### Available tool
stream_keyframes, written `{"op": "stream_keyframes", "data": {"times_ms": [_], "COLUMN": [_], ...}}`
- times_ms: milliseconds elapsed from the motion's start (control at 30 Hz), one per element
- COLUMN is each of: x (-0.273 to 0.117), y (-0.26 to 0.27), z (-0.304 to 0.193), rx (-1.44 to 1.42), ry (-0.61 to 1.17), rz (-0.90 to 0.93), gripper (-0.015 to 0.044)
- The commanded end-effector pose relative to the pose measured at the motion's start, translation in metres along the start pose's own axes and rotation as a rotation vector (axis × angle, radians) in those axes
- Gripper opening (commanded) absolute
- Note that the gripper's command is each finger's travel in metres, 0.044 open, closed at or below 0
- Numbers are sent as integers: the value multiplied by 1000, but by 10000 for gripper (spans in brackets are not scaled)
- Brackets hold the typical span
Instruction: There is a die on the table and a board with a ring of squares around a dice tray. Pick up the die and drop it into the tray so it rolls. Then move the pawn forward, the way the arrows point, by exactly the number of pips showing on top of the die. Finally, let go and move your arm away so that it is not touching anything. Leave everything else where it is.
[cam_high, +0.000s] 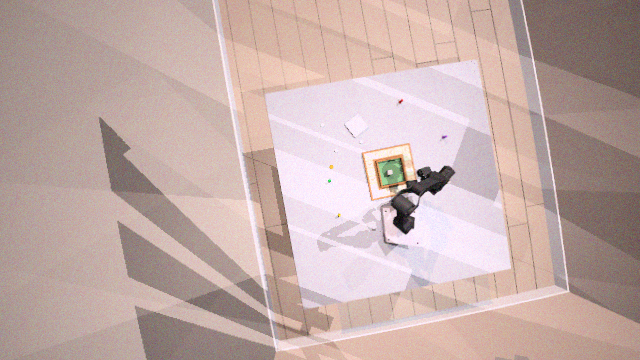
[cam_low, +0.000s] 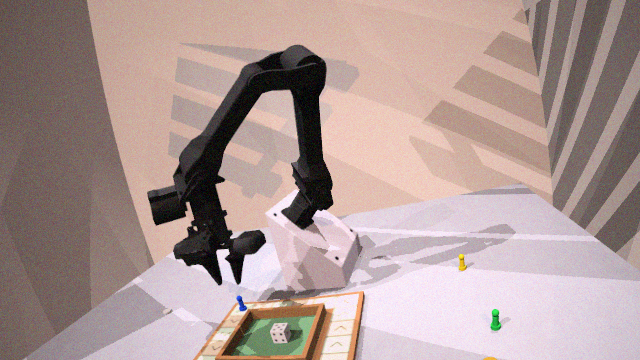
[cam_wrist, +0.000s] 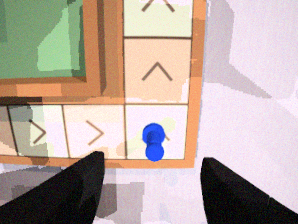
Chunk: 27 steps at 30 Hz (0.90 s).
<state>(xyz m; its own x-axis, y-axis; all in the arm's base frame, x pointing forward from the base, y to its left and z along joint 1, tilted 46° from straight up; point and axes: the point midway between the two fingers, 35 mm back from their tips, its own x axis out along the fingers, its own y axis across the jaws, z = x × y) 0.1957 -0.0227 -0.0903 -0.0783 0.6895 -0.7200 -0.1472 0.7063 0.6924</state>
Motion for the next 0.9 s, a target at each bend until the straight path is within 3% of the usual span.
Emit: {"op": "stream_keyframes", "data": {"times_ms": [0, 867], "x": [8, 40], "y": [-5, -4], "z": [-22, -20], "rx": [-175, -175], "ry": [7, 6], "rz": [20, 20], "gripper": [200, 200]}}
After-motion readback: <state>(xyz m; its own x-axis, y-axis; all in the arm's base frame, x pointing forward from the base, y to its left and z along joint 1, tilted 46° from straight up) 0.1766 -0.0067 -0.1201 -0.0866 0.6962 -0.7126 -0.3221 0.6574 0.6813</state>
